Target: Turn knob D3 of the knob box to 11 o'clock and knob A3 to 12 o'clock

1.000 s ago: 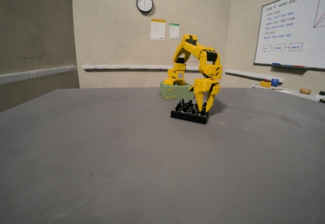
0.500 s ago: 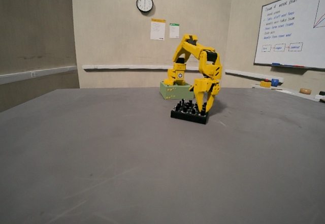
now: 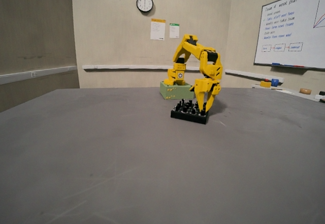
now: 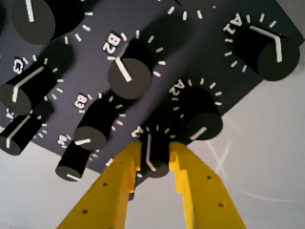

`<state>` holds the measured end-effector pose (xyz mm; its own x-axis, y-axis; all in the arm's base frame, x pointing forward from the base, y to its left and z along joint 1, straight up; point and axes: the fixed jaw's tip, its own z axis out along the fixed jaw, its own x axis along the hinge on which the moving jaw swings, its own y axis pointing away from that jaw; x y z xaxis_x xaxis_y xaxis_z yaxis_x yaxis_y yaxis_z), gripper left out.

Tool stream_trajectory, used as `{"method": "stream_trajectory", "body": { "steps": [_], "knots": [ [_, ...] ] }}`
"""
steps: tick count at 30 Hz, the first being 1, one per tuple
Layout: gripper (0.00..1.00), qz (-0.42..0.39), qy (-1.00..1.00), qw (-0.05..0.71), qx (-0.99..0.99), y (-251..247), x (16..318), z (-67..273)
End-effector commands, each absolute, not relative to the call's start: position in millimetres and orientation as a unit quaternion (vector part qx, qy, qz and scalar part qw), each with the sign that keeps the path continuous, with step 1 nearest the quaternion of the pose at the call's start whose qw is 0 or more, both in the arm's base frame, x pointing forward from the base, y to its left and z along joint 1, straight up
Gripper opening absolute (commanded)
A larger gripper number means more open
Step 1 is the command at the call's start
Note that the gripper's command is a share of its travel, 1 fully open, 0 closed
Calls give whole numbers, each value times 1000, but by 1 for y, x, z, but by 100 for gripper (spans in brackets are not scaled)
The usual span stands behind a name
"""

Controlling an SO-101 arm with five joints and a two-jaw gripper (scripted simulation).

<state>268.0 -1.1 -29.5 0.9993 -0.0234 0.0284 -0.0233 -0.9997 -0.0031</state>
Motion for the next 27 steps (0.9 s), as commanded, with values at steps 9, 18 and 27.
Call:
{"method": "stream_trajectory", "body": {
  "steps": [9, 18, 27],
  "knots": [
    [1, -2, 13, 0, -1000, -1, 264, -33],
    [1, -2, 57, 0, -998, -1, 264, -33],
    [1, -2, 135, 0, -991, -1, 263, -33]
  ]
}}
